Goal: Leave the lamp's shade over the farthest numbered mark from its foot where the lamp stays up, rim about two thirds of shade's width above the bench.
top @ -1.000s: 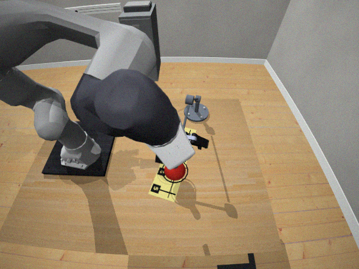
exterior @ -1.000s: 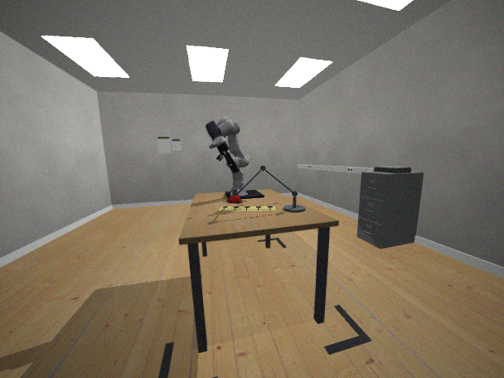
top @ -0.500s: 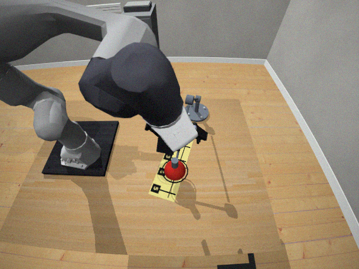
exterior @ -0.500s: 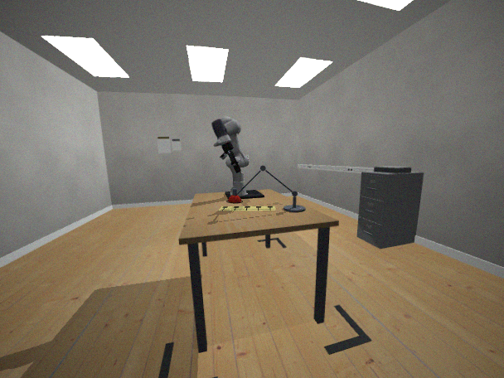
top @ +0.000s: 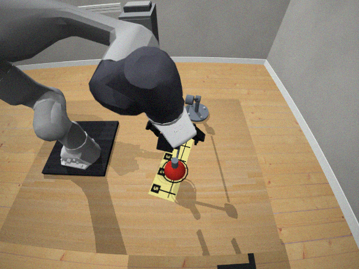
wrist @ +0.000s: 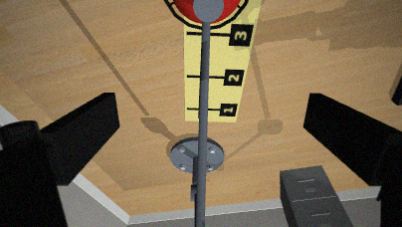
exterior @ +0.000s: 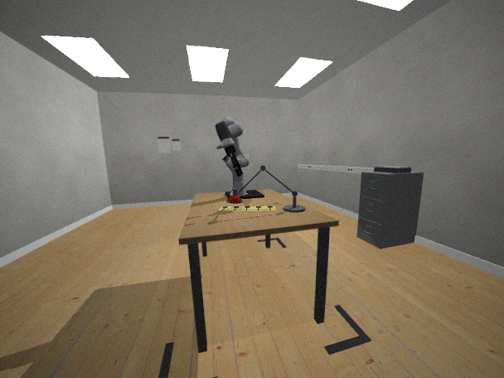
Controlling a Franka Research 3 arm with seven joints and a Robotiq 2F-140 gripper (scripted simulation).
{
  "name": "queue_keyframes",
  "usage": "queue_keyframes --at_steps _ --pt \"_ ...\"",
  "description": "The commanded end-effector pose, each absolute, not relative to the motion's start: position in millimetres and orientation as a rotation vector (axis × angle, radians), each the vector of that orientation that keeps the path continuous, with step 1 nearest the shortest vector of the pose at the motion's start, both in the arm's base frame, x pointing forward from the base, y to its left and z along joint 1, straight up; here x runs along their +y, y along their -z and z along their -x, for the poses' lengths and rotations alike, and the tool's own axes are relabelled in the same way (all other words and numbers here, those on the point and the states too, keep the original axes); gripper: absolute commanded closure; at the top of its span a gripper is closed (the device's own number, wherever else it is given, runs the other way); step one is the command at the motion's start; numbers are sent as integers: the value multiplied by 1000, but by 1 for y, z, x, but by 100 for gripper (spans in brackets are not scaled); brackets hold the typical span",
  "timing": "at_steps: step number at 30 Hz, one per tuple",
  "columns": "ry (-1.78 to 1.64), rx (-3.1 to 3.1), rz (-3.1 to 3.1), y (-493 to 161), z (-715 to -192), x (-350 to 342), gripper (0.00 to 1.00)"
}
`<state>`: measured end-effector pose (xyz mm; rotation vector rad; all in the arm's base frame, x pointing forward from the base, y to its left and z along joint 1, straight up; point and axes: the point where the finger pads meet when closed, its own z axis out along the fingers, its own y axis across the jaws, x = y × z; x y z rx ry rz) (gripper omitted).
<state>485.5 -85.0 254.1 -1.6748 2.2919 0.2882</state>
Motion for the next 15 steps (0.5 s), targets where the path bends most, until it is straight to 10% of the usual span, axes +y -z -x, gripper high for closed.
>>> queue_keyframes --at_steps 1,15 --pt "-277 2285 1668 -245 -491 -82 0" --pt "-287 2302 1661 -216 -491 -73 0"
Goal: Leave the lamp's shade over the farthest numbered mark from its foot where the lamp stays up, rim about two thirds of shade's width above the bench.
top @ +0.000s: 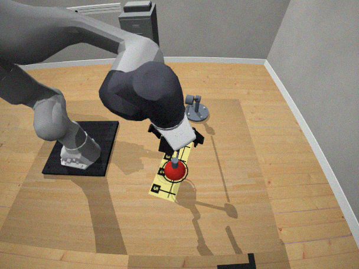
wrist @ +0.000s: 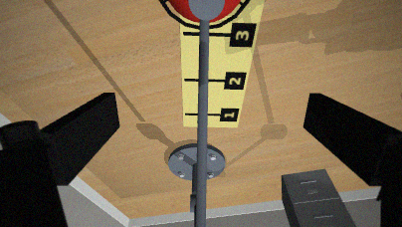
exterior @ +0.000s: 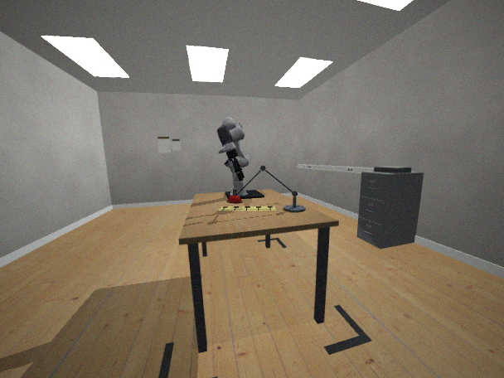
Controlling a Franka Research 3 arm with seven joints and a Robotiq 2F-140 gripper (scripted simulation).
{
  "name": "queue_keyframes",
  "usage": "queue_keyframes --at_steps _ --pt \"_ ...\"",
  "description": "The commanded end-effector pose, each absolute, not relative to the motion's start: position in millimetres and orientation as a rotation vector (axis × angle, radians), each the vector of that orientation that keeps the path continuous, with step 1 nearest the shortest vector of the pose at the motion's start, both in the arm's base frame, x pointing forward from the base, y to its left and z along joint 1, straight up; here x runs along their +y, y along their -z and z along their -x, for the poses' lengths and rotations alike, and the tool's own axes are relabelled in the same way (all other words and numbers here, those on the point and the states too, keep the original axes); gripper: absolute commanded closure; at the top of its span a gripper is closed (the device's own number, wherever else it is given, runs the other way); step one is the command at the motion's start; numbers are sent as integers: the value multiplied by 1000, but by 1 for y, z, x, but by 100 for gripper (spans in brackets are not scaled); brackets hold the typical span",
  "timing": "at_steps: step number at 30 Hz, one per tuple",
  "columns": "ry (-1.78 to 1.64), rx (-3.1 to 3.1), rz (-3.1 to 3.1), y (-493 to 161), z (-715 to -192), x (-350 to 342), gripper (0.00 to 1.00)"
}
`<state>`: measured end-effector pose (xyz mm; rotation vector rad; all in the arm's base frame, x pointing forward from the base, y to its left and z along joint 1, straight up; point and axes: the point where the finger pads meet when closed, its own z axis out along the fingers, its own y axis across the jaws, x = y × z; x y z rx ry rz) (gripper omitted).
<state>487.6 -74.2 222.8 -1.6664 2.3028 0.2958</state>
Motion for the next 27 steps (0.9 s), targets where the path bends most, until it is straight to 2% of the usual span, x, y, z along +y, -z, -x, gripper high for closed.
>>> queue_keyframes --at_steps 1,27 --pt "-288 2305 1659 -214 -491 -72 0" --pt "-301 2345 1639 -165 -490 -57 0"
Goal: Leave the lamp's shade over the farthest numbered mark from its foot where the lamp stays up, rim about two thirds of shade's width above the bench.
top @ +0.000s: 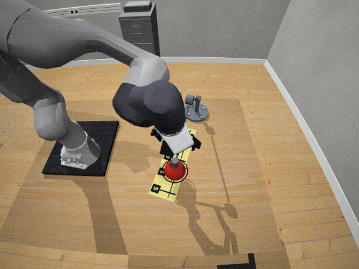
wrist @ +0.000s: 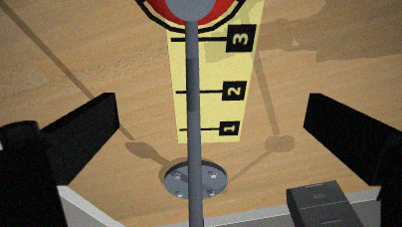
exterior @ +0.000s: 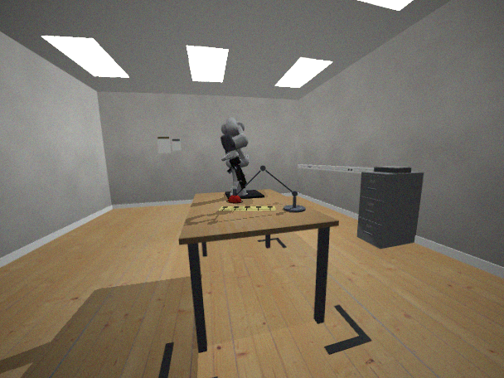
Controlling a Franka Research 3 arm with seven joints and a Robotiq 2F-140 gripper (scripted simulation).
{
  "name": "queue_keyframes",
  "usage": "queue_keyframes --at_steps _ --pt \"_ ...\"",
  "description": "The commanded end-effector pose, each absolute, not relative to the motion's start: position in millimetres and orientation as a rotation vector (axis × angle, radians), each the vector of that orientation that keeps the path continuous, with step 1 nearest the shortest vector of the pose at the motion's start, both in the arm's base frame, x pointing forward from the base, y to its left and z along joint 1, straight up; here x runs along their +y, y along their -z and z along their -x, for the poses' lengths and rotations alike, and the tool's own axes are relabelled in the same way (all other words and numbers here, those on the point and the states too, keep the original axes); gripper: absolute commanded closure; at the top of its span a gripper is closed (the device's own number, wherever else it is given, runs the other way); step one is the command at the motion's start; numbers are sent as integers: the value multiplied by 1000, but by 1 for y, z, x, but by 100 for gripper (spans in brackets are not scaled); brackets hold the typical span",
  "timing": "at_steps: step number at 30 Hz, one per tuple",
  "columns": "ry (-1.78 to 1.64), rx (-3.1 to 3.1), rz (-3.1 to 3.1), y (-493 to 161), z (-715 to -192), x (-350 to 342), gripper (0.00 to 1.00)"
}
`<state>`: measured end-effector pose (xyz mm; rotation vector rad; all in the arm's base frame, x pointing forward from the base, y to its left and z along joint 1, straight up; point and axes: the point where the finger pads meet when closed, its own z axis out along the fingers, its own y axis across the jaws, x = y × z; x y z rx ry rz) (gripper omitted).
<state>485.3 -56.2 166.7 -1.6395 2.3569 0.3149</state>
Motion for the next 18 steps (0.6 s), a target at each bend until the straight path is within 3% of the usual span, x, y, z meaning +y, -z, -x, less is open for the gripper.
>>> queue_keyframes --at_steps 1,15,16,18 --pt "-299 2343 1638 -165 -491 -56 0" --pt "-279 2326 1634 -162 -500 -56 0" --pt "-279 2327 1633 -162 -500 -55 90" --pt "-281 2330 1632 -162 -499 -55 90"
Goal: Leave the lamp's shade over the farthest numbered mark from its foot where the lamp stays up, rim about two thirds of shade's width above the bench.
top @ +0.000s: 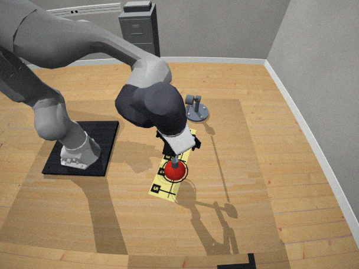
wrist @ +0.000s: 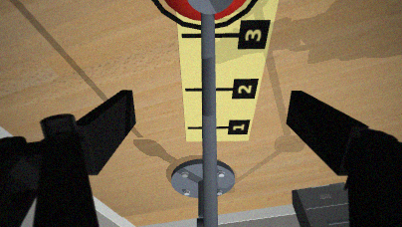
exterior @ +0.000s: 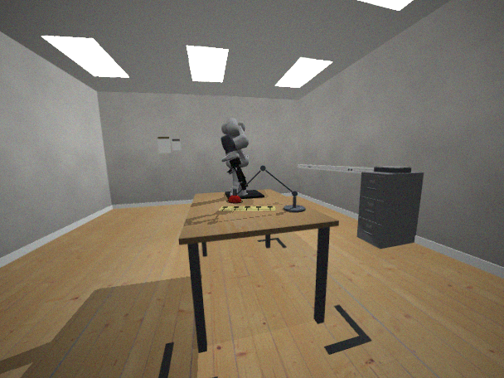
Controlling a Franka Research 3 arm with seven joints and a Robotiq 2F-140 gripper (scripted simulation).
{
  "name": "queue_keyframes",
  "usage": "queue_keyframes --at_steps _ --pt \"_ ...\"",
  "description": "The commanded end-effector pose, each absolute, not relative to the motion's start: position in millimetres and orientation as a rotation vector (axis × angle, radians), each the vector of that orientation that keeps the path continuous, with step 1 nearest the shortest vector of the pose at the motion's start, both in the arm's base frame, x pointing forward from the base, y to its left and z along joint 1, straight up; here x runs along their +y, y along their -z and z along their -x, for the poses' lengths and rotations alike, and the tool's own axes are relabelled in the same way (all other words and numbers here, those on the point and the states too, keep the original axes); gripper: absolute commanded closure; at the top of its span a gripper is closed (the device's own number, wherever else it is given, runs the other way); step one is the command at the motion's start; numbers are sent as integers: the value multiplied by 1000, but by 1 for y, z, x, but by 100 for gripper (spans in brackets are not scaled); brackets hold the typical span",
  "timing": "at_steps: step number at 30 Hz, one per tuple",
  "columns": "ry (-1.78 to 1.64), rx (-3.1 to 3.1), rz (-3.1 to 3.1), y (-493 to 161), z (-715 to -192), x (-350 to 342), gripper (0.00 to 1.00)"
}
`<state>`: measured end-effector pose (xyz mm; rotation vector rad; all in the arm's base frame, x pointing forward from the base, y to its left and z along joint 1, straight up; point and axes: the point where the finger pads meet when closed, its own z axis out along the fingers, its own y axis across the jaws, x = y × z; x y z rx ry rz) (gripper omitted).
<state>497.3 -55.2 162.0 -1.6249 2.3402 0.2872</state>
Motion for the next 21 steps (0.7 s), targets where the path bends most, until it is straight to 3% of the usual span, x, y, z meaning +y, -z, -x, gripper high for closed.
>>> queue_keyframes --at_steps 1,21 --pt "-281 2331 1631 -162 -499 -55 90" --pt "-288 2341 1625 -162 -497 -55 90"
